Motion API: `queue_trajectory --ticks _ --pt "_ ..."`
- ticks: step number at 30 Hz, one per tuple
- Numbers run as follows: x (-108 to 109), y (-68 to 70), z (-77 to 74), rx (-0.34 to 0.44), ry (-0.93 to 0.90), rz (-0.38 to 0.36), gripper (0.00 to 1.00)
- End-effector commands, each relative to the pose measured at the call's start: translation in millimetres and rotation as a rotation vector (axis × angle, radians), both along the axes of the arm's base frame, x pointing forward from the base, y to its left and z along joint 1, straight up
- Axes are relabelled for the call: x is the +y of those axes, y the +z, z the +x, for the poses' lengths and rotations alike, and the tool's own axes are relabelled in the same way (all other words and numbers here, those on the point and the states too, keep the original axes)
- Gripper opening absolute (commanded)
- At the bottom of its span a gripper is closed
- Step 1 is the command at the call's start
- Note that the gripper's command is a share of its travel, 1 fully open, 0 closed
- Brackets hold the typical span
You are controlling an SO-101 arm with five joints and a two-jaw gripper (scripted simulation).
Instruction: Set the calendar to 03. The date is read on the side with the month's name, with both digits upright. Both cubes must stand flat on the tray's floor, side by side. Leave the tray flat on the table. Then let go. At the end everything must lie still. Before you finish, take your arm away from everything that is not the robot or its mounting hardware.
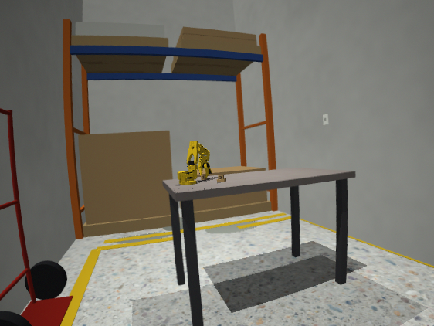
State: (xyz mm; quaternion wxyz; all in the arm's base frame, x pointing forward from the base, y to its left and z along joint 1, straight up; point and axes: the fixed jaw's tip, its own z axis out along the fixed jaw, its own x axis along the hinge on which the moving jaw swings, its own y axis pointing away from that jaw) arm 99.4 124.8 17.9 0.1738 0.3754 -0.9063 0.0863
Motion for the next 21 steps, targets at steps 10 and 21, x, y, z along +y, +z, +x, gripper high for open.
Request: queue_trajectory --ticks 10,21 --pt "6 36.3 4.8 -0.178 -0.001 0.203 0.0" --pt "4 53.3 1.9 -0.272 -0.003 0.311 0.0"
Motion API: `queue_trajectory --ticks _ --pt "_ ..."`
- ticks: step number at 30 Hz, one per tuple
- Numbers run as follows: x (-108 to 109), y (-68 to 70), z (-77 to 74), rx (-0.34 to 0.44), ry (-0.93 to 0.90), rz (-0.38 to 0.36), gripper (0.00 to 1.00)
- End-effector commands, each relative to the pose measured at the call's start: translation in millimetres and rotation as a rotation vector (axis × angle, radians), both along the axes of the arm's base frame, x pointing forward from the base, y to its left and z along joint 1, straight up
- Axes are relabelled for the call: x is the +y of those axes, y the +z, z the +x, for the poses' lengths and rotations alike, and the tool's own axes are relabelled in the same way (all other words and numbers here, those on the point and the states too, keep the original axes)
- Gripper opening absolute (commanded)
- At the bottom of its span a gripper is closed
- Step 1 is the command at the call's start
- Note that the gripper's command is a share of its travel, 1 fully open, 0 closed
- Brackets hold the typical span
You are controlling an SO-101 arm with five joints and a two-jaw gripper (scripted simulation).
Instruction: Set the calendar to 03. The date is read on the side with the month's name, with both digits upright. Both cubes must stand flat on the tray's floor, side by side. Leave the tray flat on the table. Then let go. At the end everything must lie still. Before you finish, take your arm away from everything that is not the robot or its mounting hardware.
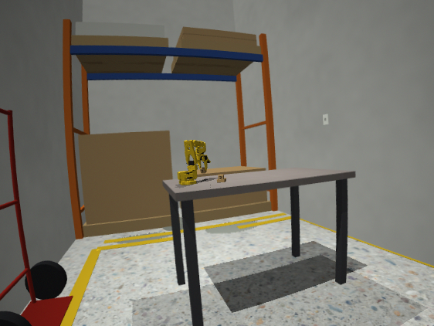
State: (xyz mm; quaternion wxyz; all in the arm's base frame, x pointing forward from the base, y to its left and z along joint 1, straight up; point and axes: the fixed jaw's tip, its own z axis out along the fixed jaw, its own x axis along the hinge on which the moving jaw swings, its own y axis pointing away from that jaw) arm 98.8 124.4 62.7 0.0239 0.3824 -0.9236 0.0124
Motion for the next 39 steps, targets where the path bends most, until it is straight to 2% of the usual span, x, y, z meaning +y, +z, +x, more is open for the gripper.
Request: queue_trajectory --ticks 1,25,30,36,39 --pt "5 8.6 2.4 -0.05 -0.003 0.059 0.0" --pt "5 8.4 2.8 -0.055 -0.002 0.065 0.0" --pt "8 7.0 5.6 -0.093 -0.001 0.109 0.0" --pt "15 5.0 12.0 -0.182 0.004 0.211 0.0" --pt "16 4.8 13.1 -0.199 0.005 0.229 0.0"
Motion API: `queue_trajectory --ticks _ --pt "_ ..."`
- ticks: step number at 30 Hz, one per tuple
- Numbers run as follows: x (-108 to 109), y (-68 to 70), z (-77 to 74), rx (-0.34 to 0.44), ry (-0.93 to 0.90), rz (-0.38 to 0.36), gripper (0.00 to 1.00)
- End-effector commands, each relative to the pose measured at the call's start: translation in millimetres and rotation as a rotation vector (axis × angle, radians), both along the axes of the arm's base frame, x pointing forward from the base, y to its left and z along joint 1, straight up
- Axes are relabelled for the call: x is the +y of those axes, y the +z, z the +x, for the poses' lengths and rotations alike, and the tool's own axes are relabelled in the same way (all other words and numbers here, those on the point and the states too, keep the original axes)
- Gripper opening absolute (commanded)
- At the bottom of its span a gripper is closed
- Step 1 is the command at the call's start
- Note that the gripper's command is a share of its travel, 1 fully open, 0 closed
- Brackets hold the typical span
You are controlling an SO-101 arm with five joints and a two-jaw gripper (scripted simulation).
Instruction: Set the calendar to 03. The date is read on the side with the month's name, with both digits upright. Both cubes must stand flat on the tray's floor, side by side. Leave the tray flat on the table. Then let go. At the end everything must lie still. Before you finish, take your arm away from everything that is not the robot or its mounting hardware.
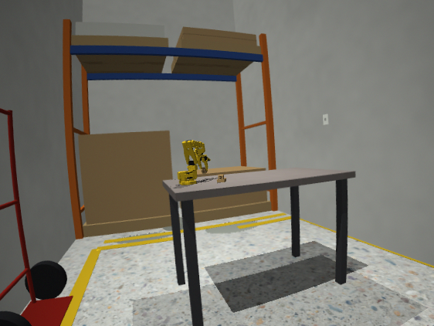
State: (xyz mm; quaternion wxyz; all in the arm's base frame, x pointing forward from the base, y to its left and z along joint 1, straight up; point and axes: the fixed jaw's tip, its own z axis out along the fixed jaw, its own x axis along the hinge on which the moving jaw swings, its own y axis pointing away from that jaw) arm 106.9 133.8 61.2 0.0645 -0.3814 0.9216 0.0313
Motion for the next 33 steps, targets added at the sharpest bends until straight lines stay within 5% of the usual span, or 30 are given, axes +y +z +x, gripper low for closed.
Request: queue_trajectory --ticks 1,9,22,33 --pt "8 6.2 6.2 -0.085 0.006 0.099 0.0" --pt "15 6.5 12.2 -0.177 0.01 0.201 0.0" --pt "17 6.1 14.1 -0.202 0.011 0.228 0.0" --pt "27 4.7 23.2 -0.319 0.018 0.356 0.0"
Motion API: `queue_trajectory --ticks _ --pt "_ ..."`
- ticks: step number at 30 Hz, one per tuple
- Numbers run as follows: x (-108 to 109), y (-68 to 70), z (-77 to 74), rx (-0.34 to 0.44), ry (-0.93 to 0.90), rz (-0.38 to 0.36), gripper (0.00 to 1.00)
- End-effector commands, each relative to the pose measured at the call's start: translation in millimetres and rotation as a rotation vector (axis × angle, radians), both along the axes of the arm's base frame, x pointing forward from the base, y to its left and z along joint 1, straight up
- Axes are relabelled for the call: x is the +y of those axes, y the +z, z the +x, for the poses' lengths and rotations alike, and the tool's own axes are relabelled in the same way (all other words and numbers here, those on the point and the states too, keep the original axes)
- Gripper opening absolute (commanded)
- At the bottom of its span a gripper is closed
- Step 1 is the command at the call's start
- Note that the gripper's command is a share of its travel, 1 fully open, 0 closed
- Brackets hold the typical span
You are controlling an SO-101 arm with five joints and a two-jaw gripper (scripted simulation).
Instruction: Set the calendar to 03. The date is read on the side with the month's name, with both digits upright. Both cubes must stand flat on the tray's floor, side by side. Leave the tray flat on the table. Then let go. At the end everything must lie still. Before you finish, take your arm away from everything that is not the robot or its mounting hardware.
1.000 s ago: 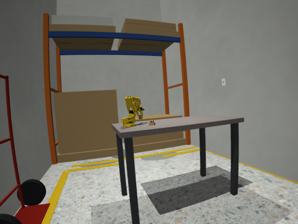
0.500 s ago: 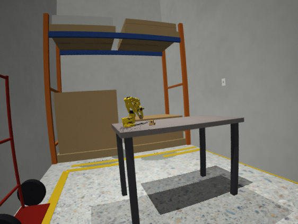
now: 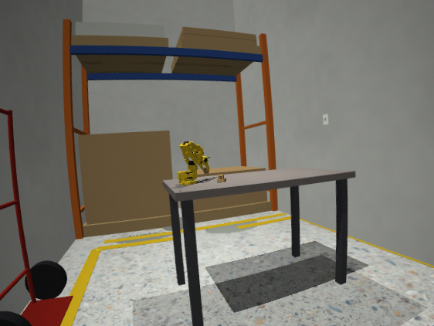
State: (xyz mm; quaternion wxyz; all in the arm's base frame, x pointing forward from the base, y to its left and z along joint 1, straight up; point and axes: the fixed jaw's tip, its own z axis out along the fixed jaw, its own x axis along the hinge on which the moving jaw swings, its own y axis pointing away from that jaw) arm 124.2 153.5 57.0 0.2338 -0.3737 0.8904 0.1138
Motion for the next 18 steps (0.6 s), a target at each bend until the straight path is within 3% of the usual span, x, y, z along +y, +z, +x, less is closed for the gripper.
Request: queue_trajectory --ticks 1,9,18 --pt "8.1 8.9 7.1 -0.083 0.009 0.087 0.0" --pt "14.1 10.8 12.8 -0.185 0.013 0.195 0.0" --pt "14.8 11.3 13.5 -0.2 0.013 0.212 0.0"
